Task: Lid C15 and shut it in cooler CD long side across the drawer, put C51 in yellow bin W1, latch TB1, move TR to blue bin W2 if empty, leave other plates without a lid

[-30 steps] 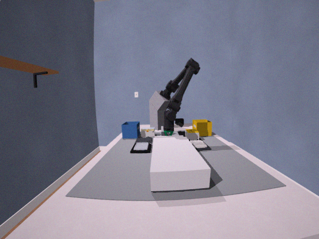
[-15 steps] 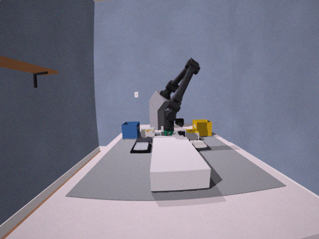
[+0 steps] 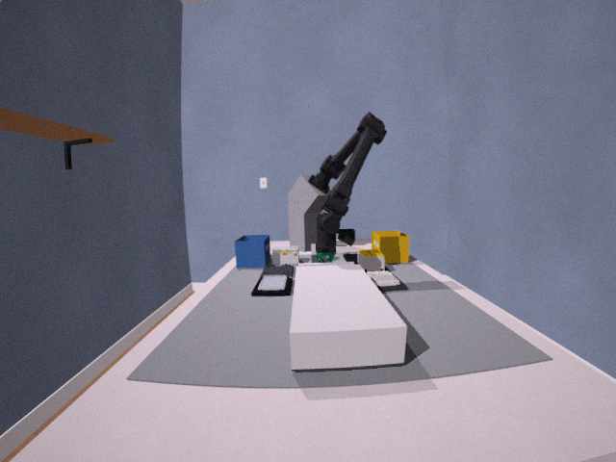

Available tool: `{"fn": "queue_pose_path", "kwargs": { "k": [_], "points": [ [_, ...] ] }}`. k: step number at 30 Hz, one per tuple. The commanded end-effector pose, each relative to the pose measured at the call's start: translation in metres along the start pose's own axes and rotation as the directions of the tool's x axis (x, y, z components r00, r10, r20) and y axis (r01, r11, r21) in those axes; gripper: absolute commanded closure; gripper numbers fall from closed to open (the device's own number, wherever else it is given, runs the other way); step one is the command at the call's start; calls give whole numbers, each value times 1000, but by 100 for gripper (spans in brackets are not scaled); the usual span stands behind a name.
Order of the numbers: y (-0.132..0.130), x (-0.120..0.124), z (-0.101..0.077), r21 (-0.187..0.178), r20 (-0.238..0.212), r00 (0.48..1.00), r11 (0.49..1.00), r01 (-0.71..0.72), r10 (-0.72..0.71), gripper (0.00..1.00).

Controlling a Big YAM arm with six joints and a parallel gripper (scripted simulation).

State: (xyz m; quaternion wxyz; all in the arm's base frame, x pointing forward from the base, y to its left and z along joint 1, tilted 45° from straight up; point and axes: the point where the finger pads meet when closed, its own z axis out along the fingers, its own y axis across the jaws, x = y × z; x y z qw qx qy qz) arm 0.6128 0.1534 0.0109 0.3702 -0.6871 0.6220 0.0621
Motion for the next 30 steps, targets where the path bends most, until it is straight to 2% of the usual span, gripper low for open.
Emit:
{"fn": "queue_pose_path", "kwargs": {
  "k": [1,6,7,30],
  "points": [
    [-23,10,-5,38,-6,1000,999,7,-7,100],
    [-23,10,-5,38,-6,1000,999,7,-7,100],
    [-22,11,-5,28,-9,1000,1000,0,0,100],
    [-52,13,-8,32,-10,1000,999,-2,2,100]
  ]
}}
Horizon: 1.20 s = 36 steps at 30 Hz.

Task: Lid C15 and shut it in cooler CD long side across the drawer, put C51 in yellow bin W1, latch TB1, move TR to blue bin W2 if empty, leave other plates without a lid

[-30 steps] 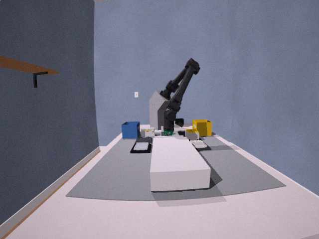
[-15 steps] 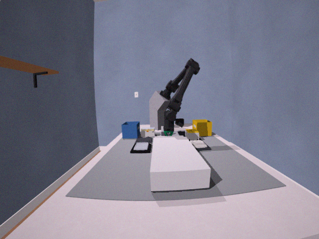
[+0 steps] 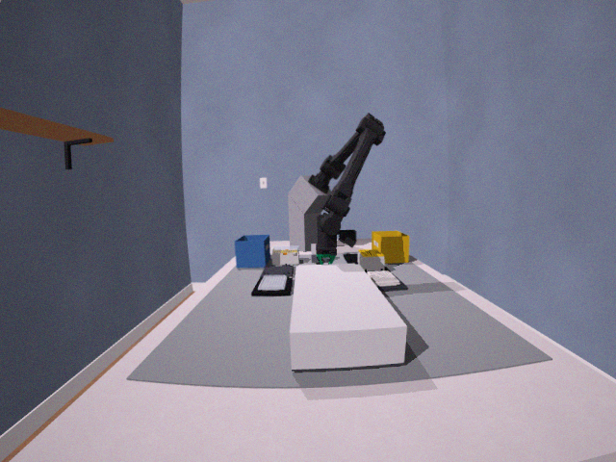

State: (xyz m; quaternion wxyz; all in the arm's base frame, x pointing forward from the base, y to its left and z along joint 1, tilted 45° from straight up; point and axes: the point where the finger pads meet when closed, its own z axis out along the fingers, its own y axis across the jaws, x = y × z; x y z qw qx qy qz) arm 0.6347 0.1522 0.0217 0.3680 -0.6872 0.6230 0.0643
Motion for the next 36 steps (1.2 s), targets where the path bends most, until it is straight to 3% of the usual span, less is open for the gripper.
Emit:
{"fn": "queue_pose_path", "kwargs": {
  "k": [1,36],
  "points": [
    [-29,13,-8,38,-10,1000,999,1,0,100],
    [-36,9,-6,46,-5,1000,999,12,-12,100]
  ]
}}
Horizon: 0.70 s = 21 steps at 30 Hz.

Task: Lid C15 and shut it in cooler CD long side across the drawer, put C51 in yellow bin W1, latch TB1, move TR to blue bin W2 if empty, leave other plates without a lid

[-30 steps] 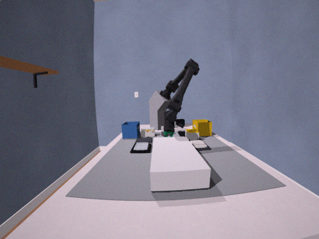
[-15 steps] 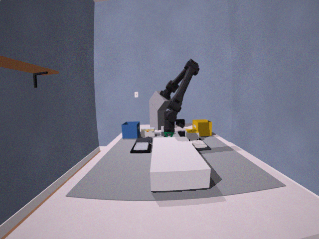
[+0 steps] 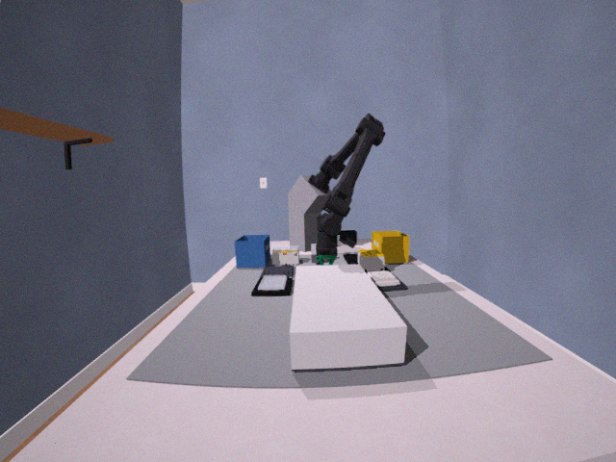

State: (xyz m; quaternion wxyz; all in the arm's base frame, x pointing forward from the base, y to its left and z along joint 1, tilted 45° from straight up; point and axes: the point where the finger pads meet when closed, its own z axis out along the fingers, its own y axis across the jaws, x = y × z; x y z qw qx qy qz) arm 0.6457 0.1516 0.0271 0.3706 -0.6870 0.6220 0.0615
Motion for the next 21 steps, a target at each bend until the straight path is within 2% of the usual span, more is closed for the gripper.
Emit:
{"fn": "queue_pose_path", "kwargs": {
  "k": [1,9,10,21],
  "points": [
    [-24,9,-6,39,-5,1000,999,9,-9,100],
    [-24,9,-6,39,-5,1000,999,9,-9,100],
    [-22,11,-6,29,-7,1000,1000,2,-1,100],
    [-38,13,-9,33,-9,1000,999,-2,2,100]
  ]
}}
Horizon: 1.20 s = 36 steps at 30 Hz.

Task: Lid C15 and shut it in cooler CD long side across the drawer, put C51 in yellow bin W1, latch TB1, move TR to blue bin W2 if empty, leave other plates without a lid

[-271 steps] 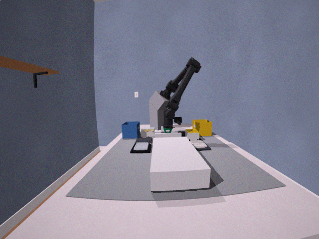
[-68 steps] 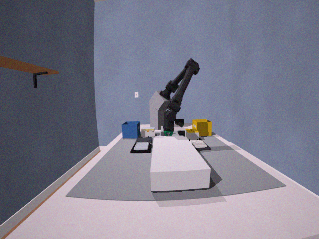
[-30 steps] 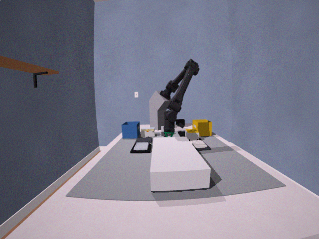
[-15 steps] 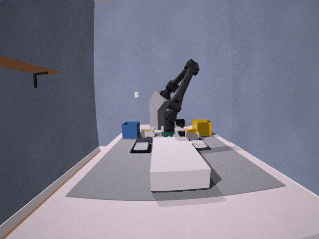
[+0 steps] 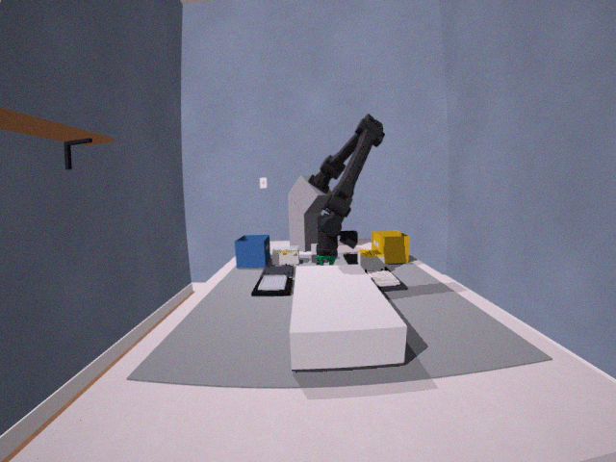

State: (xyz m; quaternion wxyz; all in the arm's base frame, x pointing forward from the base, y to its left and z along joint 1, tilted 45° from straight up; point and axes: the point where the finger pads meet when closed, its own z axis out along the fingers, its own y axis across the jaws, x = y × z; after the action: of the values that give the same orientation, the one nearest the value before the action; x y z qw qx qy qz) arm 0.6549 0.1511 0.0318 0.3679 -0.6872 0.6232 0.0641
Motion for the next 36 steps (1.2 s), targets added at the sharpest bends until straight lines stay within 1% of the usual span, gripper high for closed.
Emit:
{"fn": "queue_pose_path", "kwargs": {
  "k": [1,17,20,21,36],
  "points": [
    [-29,13,-9,40,-9,1000,999,2,-2,100],
    [-49,13,-10,41,-8,1000,999,4,-3,100],
    [-50,11,-10,45,-7,1000,999,8,-7,100],
    [-53,9,-9,58,-5,1000,998,19,-19,100],
    [-53,9,-9,58,-5,1000,998,19,-19,100]
  ]
}}
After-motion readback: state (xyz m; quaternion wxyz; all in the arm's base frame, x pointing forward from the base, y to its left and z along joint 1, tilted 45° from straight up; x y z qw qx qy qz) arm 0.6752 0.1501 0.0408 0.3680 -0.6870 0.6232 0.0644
